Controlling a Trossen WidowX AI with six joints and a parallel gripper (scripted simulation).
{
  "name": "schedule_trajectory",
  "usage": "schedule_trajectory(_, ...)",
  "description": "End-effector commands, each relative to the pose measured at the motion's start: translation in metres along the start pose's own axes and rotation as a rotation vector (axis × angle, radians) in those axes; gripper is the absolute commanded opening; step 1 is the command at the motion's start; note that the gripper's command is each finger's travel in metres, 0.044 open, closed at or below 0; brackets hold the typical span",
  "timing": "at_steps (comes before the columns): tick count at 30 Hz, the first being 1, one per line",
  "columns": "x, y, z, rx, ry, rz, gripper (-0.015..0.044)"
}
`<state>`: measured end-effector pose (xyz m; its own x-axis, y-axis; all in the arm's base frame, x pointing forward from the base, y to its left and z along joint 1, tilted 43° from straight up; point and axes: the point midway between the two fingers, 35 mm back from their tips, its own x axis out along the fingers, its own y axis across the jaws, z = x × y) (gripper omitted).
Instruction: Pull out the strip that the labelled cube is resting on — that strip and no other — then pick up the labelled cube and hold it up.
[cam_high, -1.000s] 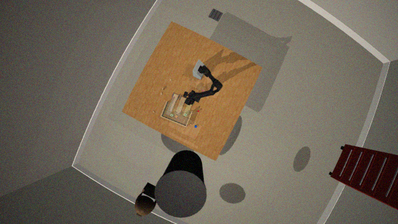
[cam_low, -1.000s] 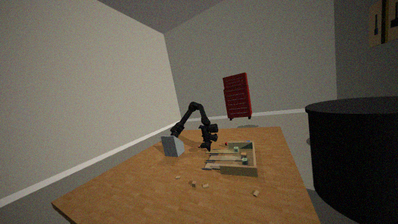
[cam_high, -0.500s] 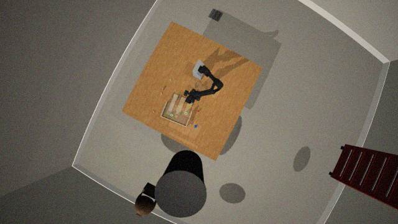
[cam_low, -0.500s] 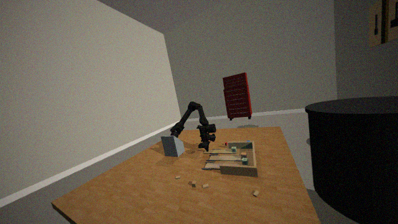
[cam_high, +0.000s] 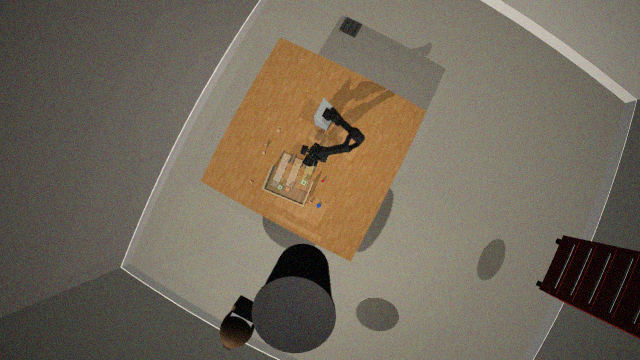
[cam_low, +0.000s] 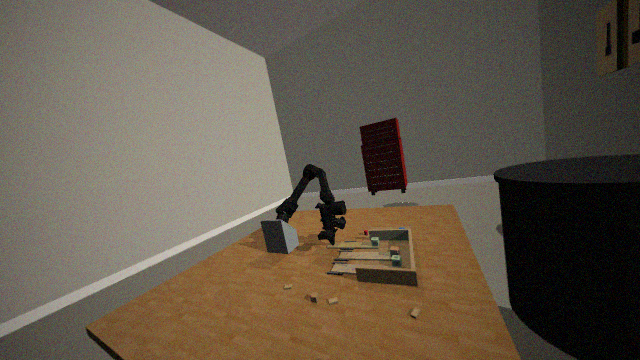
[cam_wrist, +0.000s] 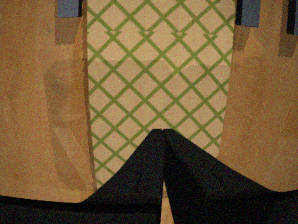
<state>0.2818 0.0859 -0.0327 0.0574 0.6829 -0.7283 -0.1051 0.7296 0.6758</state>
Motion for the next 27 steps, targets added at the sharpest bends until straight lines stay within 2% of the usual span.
schedule_trajectory(1, 0.006, 0.000, -0.017, 0.015, 0.034, 0.007, 0.0000)
schedule_trajectory(27, 0.005, 0.000, -0.041, 0.016, 0.035, 0.007, 0.0000)
